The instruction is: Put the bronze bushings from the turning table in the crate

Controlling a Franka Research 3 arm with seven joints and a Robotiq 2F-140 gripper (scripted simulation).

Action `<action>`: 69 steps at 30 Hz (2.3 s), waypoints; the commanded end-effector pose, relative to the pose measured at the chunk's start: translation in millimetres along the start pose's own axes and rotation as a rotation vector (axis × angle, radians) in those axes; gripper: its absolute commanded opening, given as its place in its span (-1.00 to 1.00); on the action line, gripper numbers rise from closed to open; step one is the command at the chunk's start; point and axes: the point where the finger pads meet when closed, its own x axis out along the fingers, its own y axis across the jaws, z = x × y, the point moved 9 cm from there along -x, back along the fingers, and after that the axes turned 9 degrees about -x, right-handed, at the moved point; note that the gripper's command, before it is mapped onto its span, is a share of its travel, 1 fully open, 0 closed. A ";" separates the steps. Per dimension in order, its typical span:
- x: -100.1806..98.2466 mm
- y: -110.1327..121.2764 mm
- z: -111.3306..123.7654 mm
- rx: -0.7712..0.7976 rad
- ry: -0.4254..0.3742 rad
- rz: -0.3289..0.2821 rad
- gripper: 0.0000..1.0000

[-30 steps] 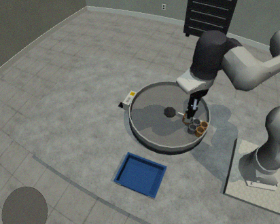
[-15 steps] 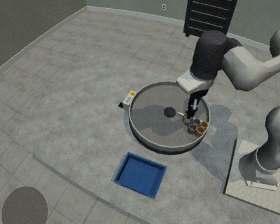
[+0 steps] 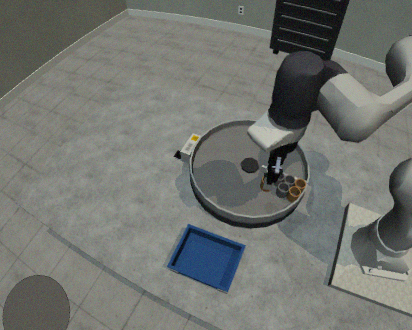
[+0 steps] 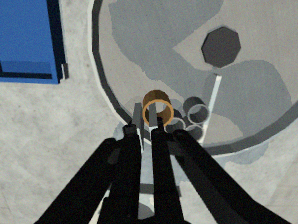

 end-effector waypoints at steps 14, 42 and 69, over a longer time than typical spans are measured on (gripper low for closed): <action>-1.6 -114.3 -98.4 0.046 0.005 -0.007 -1.00; -2.7 -200.4 -172.0 0.046 0.005 -0.007 -1.00; -2.7 -200.4 -172.0 0.046 0.005 -0.007 -1.00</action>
